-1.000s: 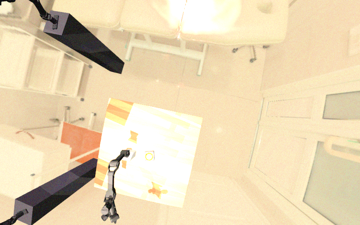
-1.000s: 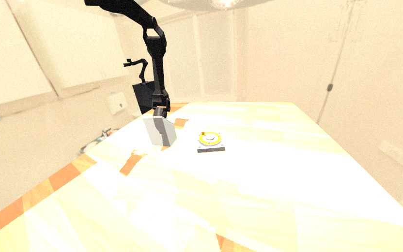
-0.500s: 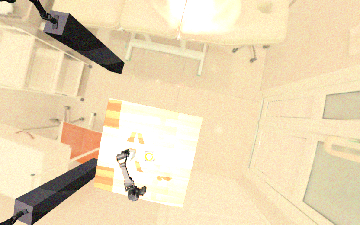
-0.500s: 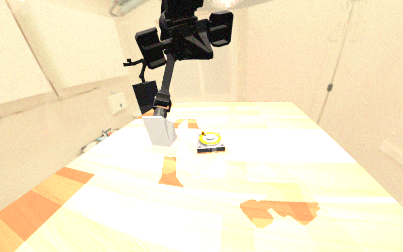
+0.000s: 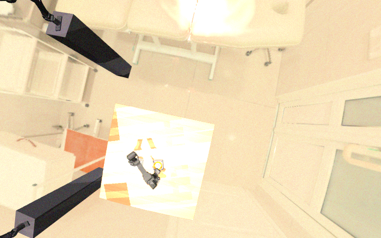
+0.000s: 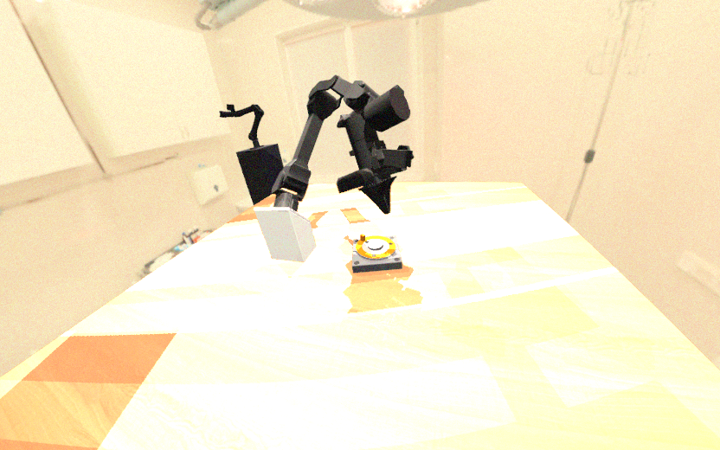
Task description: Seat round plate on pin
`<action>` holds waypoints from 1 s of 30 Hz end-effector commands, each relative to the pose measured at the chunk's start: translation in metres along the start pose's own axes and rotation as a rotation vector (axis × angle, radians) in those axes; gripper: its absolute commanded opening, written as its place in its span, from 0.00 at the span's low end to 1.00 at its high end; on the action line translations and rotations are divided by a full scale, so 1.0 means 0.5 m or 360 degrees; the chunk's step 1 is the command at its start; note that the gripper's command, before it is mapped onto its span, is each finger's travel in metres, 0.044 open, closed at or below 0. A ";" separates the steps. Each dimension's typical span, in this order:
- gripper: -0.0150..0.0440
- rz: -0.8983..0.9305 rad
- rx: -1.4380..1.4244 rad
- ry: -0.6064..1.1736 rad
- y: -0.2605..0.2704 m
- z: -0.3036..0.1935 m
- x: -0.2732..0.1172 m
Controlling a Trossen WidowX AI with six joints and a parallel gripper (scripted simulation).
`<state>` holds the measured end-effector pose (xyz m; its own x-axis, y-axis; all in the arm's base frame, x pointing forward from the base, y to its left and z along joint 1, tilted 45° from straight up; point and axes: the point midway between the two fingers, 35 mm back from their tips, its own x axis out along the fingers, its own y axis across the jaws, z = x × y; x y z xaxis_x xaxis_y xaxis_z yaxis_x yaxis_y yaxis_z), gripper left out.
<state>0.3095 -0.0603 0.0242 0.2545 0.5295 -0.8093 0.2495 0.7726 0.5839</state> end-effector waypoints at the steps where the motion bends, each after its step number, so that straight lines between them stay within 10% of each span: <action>1: 0.25 0.0101 -0.0196 0.0210 0.059 -0.085 0.025; 6: 0.25 0.0266 -0.0477 0.0506 0.132 -0.214 0.042; 30: 0.25 0.0269 -0.0476 0.0507 0.134 -0.252 0.131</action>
<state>0.2289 0.0699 0.0047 -0.0392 0.6974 -0.7156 -0.0704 0.7124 0.6982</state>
